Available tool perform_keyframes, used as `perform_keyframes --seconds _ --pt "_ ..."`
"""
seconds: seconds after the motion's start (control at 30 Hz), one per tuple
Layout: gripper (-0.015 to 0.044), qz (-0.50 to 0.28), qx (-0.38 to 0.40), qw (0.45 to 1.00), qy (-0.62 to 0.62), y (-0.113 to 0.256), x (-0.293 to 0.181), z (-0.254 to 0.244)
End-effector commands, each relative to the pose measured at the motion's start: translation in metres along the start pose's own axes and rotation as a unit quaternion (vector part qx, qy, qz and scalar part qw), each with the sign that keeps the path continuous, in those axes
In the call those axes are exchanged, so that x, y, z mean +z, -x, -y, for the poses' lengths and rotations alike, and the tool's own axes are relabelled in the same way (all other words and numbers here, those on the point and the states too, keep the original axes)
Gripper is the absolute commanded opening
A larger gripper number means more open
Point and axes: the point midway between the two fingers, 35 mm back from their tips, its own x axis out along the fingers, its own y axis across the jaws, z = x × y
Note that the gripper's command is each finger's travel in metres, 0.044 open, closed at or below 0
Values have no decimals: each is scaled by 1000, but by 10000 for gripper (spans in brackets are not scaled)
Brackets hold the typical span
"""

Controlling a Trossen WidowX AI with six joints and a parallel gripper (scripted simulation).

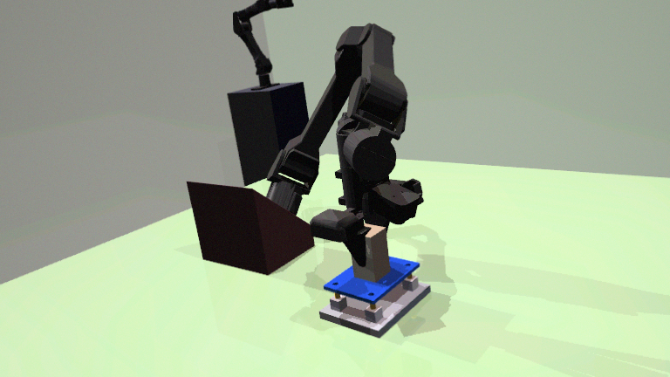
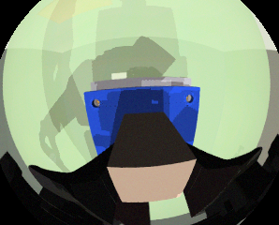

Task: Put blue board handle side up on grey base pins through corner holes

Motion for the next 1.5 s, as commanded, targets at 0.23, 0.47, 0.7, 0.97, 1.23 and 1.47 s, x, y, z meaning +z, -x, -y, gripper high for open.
perform_keyframes --seconds 0.23,0.47,0.7,0.97,1.23,1.47 --pt "0 2 0 1000 -4 -6 1 0" --pt "79 0 0 1000 -2 -7 1 0" --pt "263 0 0 1000 -2 -7 1 0" --pt "440 0 0 1000 -2 0 1 0" --pt "440 0 0 1000 -2 33 0 0" --pt "440 0 1 1000 -5 76 -3 -2"
